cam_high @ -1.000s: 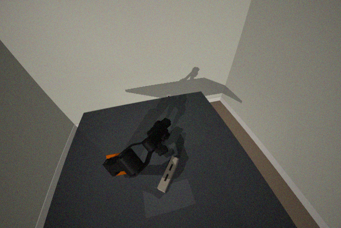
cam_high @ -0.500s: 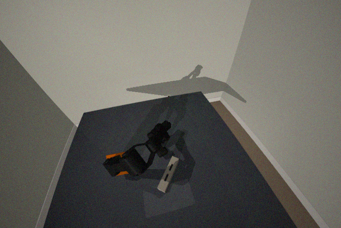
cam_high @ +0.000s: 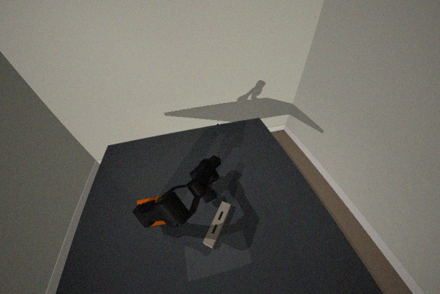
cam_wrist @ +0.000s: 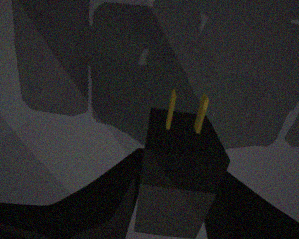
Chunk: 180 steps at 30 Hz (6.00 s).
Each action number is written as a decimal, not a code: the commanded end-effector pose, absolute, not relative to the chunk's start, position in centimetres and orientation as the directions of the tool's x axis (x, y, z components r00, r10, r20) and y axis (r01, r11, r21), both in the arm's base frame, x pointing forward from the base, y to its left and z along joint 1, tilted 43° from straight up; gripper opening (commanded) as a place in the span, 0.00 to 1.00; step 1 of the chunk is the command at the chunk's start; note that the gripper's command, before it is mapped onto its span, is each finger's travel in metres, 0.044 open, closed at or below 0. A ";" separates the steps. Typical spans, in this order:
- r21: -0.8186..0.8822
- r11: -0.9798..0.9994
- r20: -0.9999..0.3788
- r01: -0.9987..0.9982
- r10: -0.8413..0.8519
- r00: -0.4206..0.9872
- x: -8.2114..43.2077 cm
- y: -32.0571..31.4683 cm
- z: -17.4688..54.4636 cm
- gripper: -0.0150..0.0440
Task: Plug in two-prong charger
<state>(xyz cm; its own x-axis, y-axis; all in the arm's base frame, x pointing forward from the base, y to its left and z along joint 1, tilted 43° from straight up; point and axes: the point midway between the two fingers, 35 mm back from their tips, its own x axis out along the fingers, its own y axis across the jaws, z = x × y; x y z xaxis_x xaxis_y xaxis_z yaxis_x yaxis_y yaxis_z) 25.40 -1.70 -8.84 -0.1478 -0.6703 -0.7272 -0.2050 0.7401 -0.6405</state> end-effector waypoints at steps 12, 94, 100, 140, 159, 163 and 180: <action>-0.640 0.739 -0.726 -0.210 -0.671 -0.149 25.6 0.8 -6.1 0.25; -0.586 0.591 -0.765 0.555 -0.630 -0.137 18.5 -8.5 0.4 0.25; -0.566 0.556 -0.764 0.609 -0.630 -0.136 17.6 -9.2 0.5 0.25; -0.531 0.493 -0.762 0.689 -0.634 -0.133 19.9 -12.9 3.0 0.25; -0.531 0.493 -0.762 0.689 -0.634 -0.133 20.0 -13.0 3.1 0.25; -0.531 0.493 -0.762 0.689 -0.634 -0.133 20.1 -13.1 3.1 0.25; -0.531 0.493 -0.762 0.689 -0.634 -0.133 20.4 -13.3 3.3 0.25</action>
<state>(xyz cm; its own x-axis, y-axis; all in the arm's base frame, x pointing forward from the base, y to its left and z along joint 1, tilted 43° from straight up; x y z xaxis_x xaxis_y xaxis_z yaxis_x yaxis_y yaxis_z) 20.38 -13.22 3.23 -0.1305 -0.6310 -0.7647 0.6951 0.4918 -0.5244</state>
